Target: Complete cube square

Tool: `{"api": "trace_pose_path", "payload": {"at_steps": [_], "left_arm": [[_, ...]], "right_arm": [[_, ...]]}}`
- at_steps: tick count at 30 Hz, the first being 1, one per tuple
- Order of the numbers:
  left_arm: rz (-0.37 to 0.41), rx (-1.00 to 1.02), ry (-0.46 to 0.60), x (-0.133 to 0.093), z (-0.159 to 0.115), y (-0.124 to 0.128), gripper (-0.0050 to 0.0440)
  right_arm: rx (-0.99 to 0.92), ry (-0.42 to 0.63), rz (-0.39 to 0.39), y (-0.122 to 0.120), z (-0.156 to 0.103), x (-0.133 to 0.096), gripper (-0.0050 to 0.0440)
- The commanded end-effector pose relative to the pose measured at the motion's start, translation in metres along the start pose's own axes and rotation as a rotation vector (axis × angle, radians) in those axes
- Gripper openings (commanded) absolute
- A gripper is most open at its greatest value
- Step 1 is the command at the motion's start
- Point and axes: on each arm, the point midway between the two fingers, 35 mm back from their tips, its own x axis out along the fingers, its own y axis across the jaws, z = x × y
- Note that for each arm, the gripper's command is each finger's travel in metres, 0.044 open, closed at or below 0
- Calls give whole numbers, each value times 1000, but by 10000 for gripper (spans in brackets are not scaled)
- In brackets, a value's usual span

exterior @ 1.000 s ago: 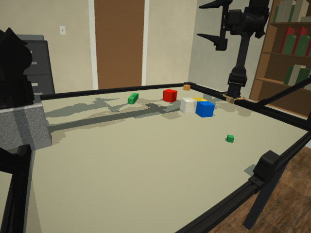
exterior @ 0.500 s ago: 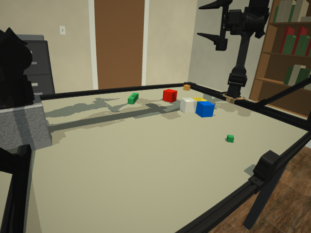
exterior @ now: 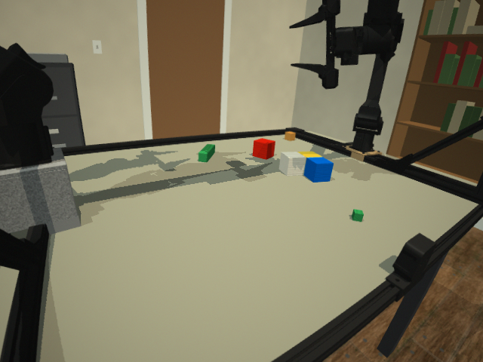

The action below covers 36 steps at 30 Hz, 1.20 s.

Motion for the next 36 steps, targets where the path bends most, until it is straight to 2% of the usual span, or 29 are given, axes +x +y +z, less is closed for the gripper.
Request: {"api": "trace_pose_path", "payload": {"at_steps": [1, 7, 13, 15, 21, 26, 30, 32, 36], "left_arm": [[3, 3, -1, -13, 9, 15, 400], [3, 8, 11, -47, 24, 38, 400], [3, 7, 21, -80, 36, 45, 400], [3, 7, 21, -80, 36, 45, 400], [3, 2, 31, -114, 46, 37, 400], [3, -3, 35, -131, 51, 25, 400], [3, -6, 37, -138, 53, 17, 400], [3, -6, 37, -138, 53, 17, 400], [3, -7, 37, -141, 54, 13, 400]], "right_arm": [[-22, -15, 89, 16, 2, 26, 364], [-37, -22, 354, 64, -12, 78, 364], [20, 12, 646, 114, -41, 108, 364], [20, 12, 646, 114, -41, 108, 364], [166, 99, 998, 164, -81, 118, 364], [310, 179, 1226, 189, -107, 113, 364], [398, 226, 1339, 198, -119, 109, 364], [398, 226, 1339, 198, -119, 109, 364], [443, 249, 1391, 202, -124, 106, 364]]}}
